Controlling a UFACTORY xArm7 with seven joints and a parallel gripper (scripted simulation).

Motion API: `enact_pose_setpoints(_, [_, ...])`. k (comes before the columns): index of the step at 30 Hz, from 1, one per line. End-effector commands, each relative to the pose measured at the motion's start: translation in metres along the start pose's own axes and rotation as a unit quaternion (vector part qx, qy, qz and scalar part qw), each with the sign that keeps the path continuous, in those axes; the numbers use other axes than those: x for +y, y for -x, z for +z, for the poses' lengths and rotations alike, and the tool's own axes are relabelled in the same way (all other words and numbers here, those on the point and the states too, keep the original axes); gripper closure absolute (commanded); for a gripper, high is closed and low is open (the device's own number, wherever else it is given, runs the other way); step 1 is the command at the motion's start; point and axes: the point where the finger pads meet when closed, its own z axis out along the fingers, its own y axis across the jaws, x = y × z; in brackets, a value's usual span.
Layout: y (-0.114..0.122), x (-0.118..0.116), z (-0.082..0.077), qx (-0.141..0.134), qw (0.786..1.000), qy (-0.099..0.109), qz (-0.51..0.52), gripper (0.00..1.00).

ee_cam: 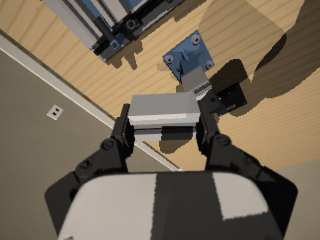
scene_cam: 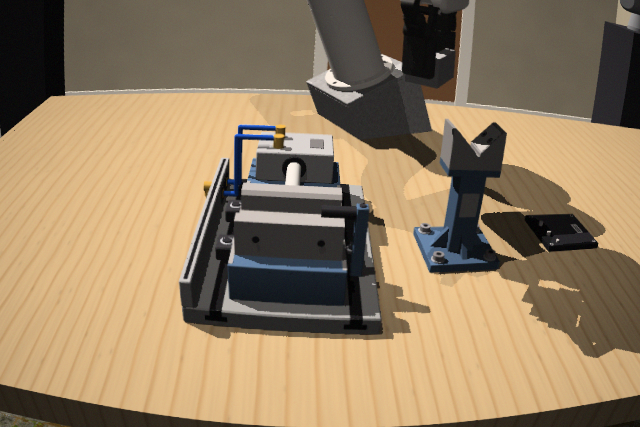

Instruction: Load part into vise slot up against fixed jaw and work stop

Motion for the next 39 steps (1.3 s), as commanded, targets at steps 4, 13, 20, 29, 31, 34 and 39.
enact_pose_setpoints(4, [-0.016,-0.025,-0.002,-0.001,0.995,-0.002,0.104,1.00])
enact_pose_setpoints(13, [-0.042,-0.054,-0.003,-0.002,0.971,-0.003,0.238,1.00])
enact_pose_setpoints(20, [-0.059,-0.071,-0.003,-0.002,0.950,-0.004,0.313,1.00])
enact_pose_setpoints(29, [-0.084,-0.094,-0.005,-0.003,0.908,-0.006,0.420,1.00])
enact_pose_setpoints(31, [-0.089,-0.097,-0.005,-0.003,0.899,-0.006,0.438,1.00])
enact_pose_setpoints(34, [-0.093,-0.101,-0.005,-0.003,0.891,-0.007,0.453,1.00])
enact_pose_setpoints(39, [-0.100,-0.106,-0.006,-0.004,0.878,-0.007,0.478,1.00])
